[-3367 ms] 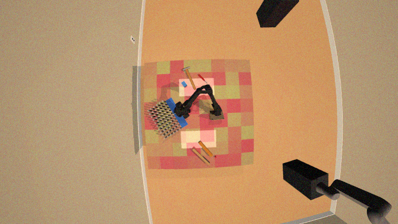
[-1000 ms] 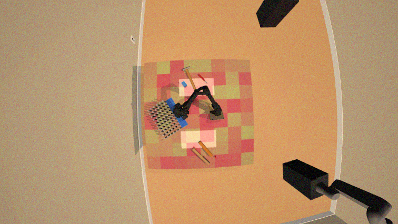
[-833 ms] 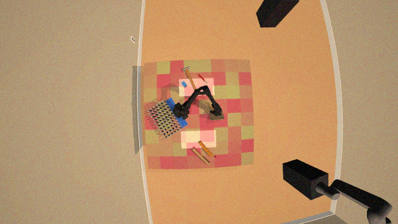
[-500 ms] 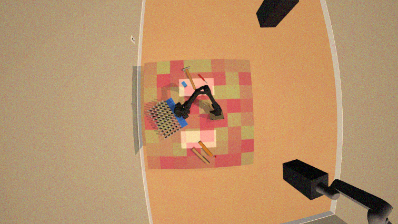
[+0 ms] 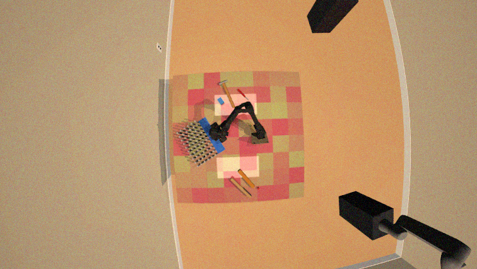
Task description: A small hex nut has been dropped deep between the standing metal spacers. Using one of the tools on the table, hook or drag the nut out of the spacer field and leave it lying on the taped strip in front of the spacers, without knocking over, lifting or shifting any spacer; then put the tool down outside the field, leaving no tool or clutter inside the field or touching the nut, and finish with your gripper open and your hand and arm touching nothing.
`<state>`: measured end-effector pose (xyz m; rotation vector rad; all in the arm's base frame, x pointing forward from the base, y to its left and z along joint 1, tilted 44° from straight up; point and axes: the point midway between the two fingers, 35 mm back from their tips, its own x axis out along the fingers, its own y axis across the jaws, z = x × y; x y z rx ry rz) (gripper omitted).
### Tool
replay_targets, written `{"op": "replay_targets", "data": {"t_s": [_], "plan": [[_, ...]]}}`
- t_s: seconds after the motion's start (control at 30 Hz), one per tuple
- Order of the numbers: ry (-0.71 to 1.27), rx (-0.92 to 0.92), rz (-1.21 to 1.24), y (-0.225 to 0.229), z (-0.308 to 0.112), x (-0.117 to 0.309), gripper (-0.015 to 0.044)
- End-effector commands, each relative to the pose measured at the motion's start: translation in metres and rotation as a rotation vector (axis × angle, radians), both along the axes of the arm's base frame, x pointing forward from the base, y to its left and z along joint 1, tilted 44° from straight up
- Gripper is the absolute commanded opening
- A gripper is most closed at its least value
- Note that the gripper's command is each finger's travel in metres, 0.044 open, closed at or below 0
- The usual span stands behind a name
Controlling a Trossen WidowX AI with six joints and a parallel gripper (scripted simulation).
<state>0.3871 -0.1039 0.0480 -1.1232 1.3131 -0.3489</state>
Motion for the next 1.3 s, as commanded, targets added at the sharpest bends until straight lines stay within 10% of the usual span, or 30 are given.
{"op": "replay_targets", "data": {"t_s": [0.0, 1.27], "plan": [[0.001, 0.003, 0.006, 0.000, 0.001, -0.003, 0.0000], [0.002, 0.003, 0.006, -0.005, 0.008, -0.025, 0.0000]]}}
